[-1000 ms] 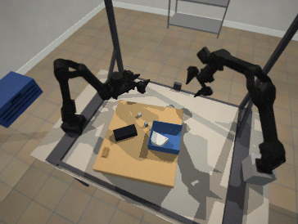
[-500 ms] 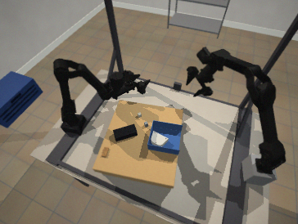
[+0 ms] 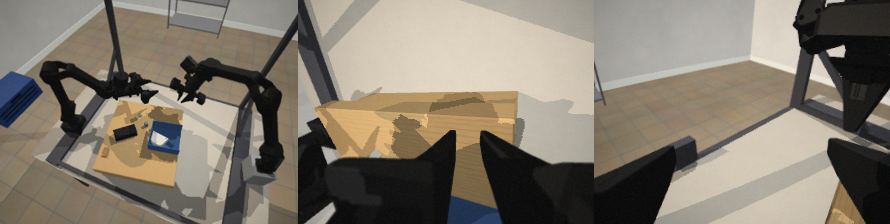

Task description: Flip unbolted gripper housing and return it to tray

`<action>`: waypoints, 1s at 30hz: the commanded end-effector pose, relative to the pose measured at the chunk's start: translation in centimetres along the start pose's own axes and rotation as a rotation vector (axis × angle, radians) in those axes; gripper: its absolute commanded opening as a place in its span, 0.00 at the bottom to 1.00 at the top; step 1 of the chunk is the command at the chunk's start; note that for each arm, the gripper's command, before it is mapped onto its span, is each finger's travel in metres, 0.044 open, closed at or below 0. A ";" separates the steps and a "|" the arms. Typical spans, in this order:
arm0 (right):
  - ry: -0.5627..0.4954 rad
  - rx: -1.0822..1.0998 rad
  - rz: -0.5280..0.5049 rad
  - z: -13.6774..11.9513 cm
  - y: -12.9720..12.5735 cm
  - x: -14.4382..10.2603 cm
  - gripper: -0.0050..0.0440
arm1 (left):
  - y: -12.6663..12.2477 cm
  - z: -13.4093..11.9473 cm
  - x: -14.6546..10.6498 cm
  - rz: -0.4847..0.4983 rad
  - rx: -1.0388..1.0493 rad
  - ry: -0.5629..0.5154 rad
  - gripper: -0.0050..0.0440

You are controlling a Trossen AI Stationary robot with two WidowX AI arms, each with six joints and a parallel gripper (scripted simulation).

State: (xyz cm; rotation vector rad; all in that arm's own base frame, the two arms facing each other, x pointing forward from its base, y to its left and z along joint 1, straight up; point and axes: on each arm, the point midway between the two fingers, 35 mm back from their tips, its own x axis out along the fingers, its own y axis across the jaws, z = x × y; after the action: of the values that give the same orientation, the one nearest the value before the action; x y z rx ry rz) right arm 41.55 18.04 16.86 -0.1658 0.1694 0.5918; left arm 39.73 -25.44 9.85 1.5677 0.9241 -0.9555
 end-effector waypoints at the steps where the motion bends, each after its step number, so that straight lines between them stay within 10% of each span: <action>1: 0.021 0.044 -0.101 2.4 -4.0 -1.0 0.99 | 0.8 -3.4 -1.4 0.045 -0.276 -0.060 0.13; 13: 0.156 0.201 -0.352 4.4 -12.4 -6.7 0.99 | 0.2 -12.7 -1.4 0.046 -0.962 -0.122 0.10; 30: 0.336 0.351 -0.631 5.7 -17.5 -18.1 0.99 | -3.2 -21.3 -1.3 0.055 -1.715 -0.198 0.10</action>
State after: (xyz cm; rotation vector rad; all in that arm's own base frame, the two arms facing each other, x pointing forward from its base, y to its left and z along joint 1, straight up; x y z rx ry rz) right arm 38.73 -3.50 25.89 0.0251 0.5250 -0.0600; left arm 39.28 -5.08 12.06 0.1220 1.0748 -0.0740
